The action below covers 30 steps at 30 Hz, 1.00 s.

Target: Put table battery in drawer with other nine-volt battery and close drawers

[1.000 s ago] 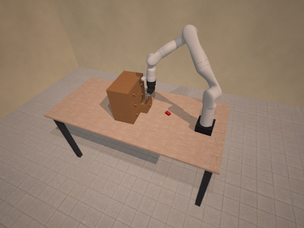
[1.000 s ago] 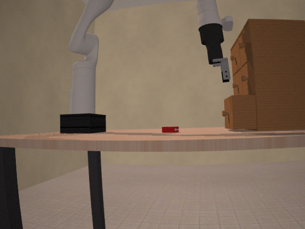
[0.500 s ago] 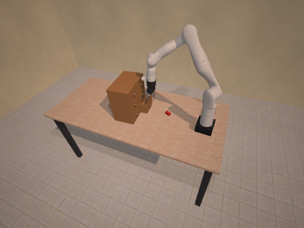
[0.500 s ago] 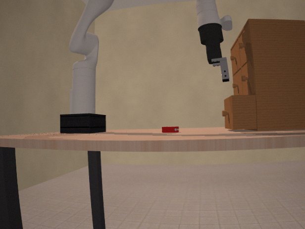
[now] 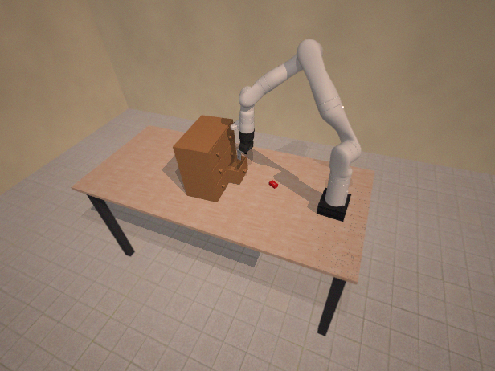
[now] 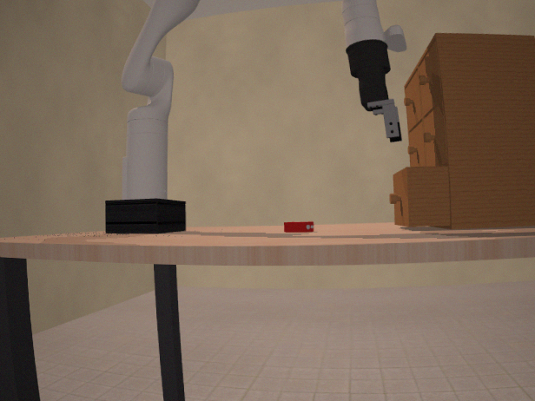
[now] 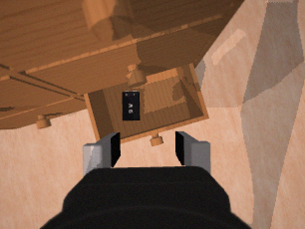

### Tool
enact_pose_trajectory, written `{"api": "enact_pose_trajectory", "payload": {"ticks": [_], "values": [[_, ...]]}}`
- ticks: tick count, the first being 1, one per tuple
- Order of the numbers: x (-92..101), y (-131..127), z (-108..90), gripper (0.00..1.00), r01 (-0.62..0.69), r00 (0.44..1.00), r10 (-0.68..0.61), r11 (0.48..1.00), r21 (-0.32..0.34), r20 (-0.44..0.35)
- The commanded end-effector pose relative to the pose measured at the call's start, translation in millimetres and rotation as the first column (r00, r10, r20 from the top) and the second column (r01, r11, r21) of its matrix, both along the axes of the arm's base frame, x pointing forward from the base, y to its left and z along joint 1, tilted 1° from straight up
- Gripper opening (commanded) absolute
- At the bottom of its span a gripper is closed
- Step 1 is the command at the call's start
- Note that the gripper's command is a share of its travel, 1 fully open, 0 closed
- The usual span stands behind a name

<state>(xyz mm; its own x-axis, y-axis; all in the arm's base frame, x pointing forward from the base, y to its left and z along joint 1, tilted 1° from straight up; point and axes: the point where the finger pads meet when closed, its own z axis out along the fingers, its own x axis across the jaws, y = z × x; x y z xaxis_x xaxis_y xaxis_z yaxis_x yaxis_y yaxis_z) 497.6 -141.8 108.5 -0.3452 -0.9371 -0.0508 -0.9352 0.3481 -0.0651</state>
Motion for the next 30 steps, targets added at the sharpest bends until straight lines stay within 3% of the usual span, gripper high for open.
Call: {"api": "enact_pose_trajectory", "payload": {"ticks": [1, 30], "values": [[0.4, 0.6, 2.7, 1.00, 0.014, 1.000, -0.014, 1.000, -0.002, 0.003], [-9.3, 1.3, 12.3, 1.00, 0.304, 0.953, -0.304, 0.953, 0.009, -0.007]]}}
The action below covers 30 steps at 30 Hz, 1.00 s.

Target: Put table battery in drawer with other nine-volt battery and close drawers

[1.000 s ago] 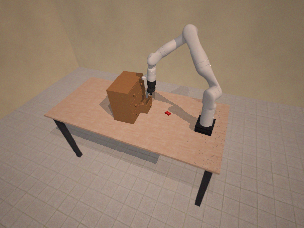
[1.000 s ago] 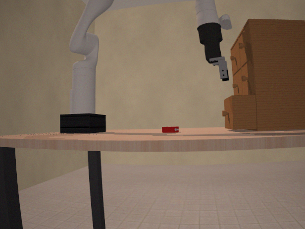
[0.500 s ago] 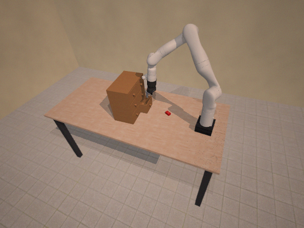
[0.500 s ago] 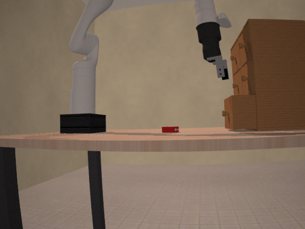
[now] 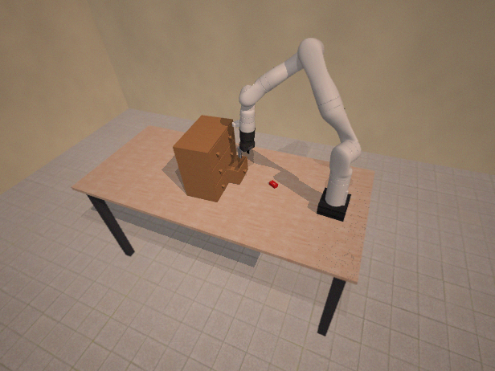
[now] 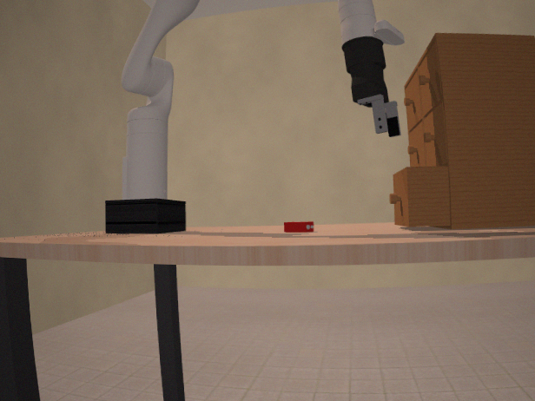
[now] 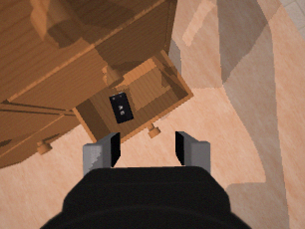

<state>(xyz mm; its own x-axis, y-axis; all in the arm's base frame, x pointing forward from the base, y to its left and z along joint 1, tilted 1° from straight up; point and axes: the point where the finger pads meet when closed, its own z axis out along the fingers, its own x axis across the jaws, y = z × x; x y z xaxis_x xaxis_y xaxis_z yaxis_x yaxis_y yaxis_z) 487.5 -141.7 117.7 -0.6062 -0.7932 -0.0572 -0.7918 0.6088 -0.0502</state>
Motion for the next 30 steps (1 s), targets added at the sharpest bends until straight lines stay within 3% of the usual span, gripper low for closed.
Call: {"api": "enact_pose_trajectory", "payload": {"ticks": [1, 14, 30], "values": [[0.3, 1.2, 3.6, 1.00, 0.025, 1.000, -0.025, 1.000, -0.003, 0.004], [-5.5, 1.6, 9.3, 1.00, 0.200, 0.980, -0.200, 0.980, 0.004, -0.002], [-13.9, 2.2, 17.7, 1.00, 0.441, 0.897, -0.441, 0.897, 0.012, -0.012]]}}
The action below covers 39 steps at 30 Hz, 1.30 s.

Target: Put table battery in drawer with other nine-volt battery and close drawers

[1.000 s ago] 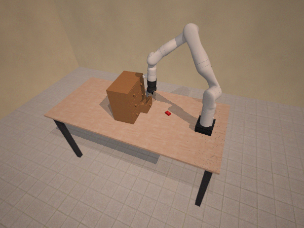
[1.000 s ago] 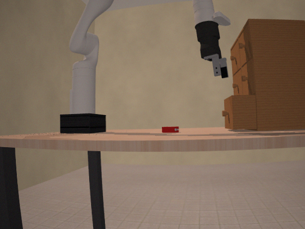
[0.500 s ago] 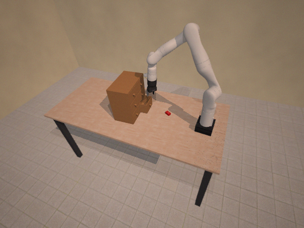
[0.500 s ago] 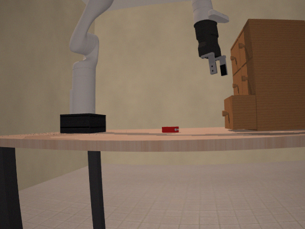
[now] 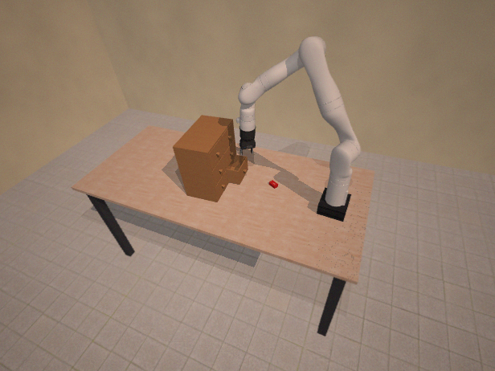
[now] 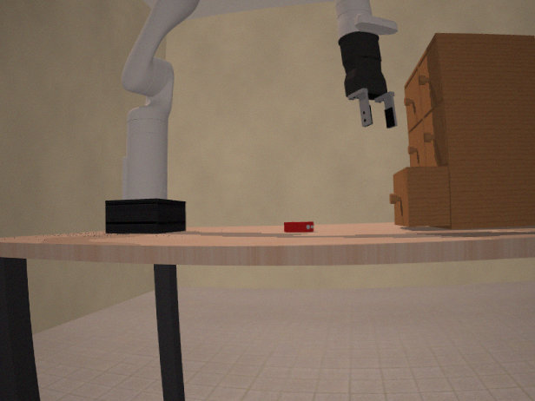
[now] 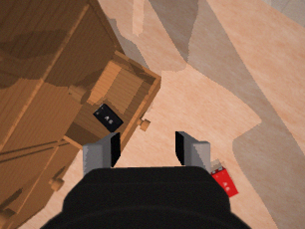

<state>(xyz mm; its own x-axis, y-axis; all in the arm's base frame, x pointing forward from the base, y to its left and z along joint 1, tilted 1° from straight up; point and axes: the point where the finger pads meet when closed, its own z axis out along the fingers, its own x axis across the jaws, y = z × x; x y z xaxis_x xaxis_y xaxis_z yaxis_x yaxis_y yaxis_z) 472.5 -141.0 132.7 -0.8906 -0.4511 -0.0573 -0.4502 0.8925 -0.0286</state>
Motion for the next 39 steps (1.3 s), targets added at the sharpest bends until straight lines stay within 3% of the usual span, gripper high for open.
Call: {"api": "enact_pose_trajectory", "payload": {"ticks": [1, 18, 31, 33, 39], "values": [[0.5, 1.6, 3.4, 1.00, 0.029, 1.000, -0.029, 1.000, -0.002, 0.003], [-9.6, 2.2, 13.4, 1.00, 0.328, 0.945, -0.328, 0.945, 0.010, -0.007], [-18.7, 2.8, 22.5, 1.00, 0.575, 0.818, -0.574, 0.818, 0.017, -0.020], [-18.7, 2.8, 22.5, 1.00, 0.575, 0.818, -0.574, 0.818, 0.017, -0.020], [-23.0, 3.1, 26.8, 1.00, 0.676, 0.737, -0.675, 0.737, 0.019, -0.026]]}}
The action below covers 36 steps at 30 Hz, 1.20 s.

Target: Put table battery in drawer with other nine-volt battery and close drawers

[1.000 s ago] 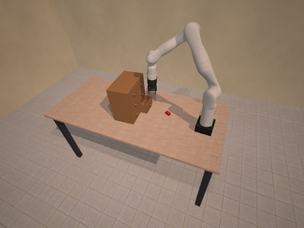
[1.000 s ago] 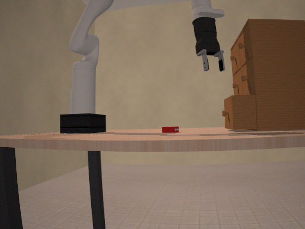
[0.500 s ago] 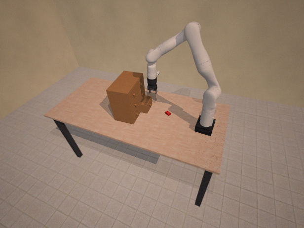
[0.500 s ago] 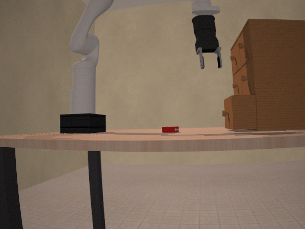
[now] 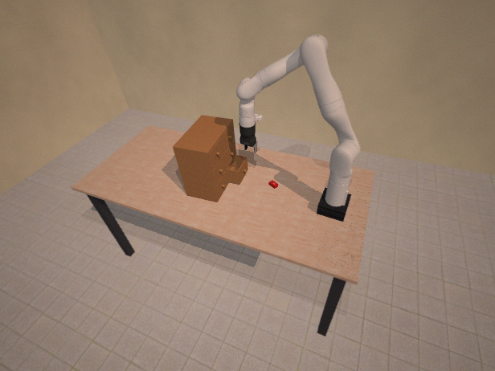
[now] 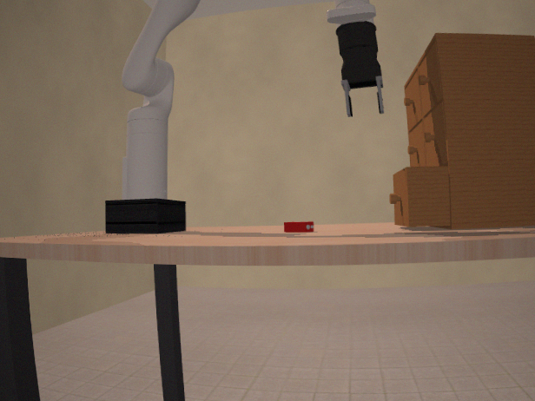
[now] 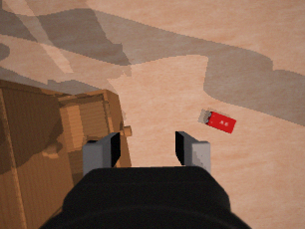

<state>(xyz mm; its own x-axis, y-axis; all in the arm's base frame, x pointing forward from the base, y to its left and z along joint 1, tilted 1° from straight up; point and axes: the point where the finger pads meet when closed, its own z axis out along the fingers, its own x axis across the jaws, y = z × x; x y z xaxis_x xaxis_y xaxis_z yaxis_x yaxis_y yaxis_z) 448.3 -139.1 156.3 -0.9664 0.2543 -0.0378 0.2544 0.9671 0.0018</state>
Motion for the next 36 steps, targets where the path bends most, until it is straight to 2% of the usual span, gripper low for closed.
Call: {"api": "enact_pose_trajectory", "payload": {"ticks": [1, 9, 11, 15, 26, 28, 36], "values": [[0.5, 1.2, 3.9, 1.00, 0.039, 0.999, -0.039, 0.999, -0.002, 0.004], [-5.1, 1.6, 9.5, 1.00, 0.209, 0.978, -0.209, 0.978, 0.005, -0.002], [-5.1, 1.6, 9.5, 1.00, 0.209, 0.978, -0.209, 0.978, 0.005, -0.002], [-7.9, 1.8, 12.3, 1.00, 0.291, 0.957, -0.291, 0.957, 0.008, -0.005], [-15.3, 2.3, 19.6, 1.00, 0.496, 0.868, -0.496, 0.868, 0.014, -0.015], [-15.3, 2.3, 19.6, 1.00, 0.496, 0.868, -0.496, 0.868, 0.014, -0.015], [-20.3, 2.6, 24.6, 1.00, 0.623, 0.782, -0.622, 0.782, 0.017, -0.022]]}}
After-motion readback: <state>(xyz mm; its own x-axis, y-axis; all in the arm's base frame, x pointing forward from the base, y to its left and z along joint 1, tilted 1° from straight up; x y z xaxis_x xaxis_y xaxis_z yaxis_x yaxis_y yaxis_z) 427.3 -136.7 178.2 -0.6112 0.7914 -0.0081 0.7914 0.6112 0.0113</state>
